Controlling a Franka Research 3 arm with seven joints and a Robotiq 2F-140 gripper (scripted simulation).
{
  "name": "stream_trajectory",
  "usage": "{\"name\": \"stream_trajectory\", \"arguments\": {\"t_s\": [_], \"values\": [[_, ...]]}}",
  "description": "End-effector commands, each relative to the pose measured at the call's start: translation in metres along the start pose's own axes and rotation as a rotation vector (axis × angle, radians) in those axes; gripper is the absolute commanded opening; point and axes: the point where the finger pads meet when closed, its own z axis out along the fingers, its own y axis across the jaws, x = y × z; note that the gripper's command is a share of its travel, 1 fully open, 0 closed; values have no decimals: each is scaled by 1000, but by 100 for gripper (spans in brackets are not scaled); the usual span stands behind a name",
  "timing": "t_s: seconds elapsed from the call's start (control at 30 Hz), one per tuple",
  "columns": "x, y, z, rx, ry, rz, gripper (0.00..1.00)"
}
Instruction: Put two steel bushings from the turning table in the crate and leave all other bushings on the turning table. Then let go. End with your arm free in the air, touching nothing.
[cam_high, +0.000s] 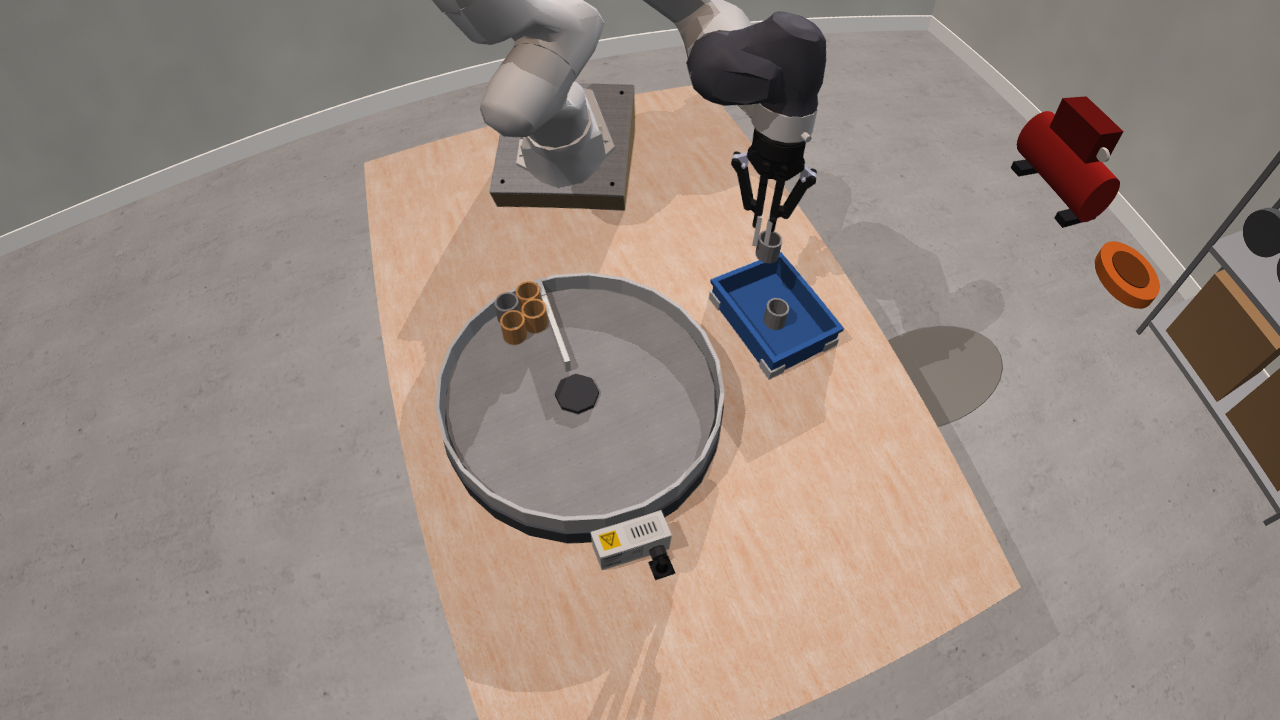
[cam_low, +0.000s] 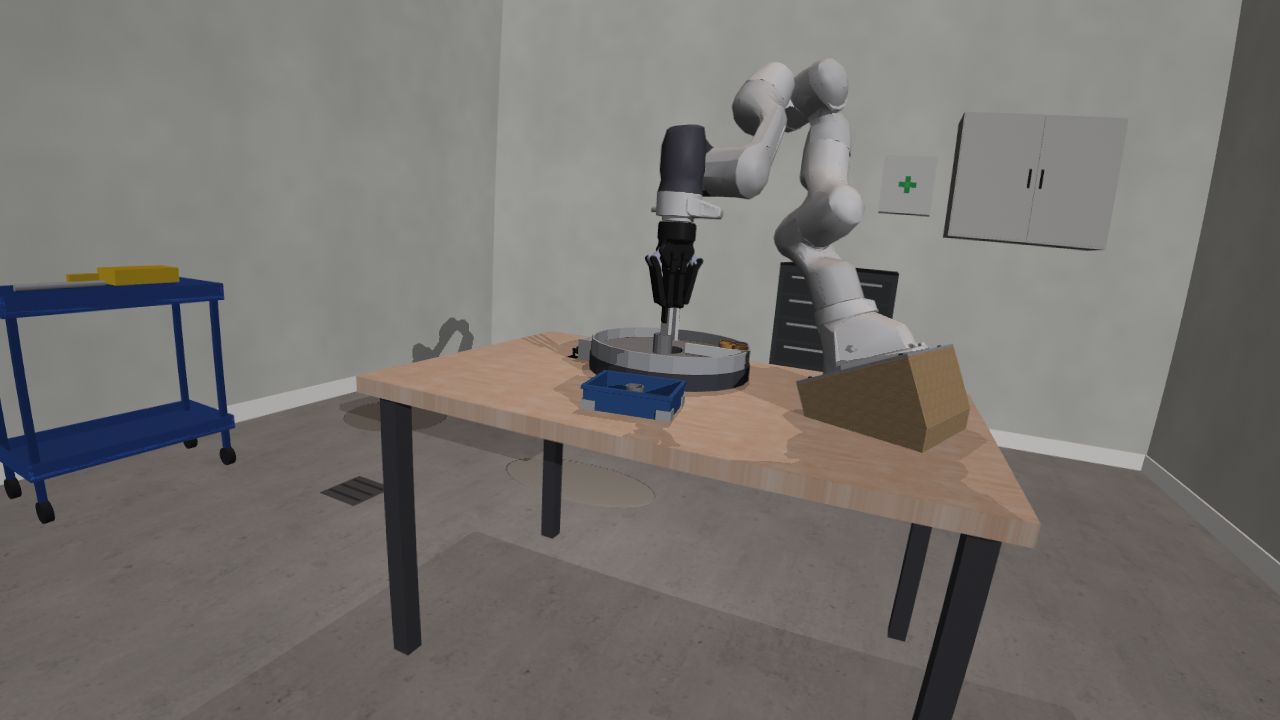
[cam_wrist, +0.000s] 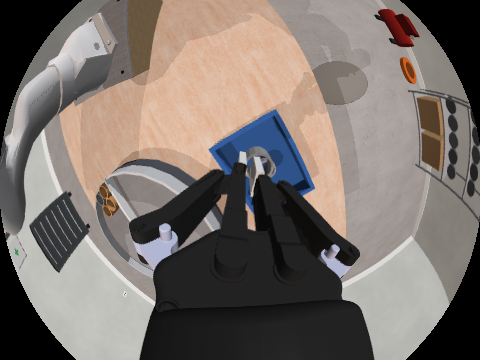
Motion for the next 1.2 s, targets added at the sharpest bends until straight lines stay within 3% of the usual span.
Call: {"name": "stream_trajectory", "arguments": {"t_s": [0.0, 0.17, 0.43, 0.63, 1.17], "values": [[0, 2, -1, -5, -1, -8, 0], [0, 2, 4, -5, -1, -8, 0], [0, 2, 46, -5, -1, -8, 0], [0, 2, 62, -5, -1, -8, 0], [0, 2, 65, -5, -1, -8, 0]]}}
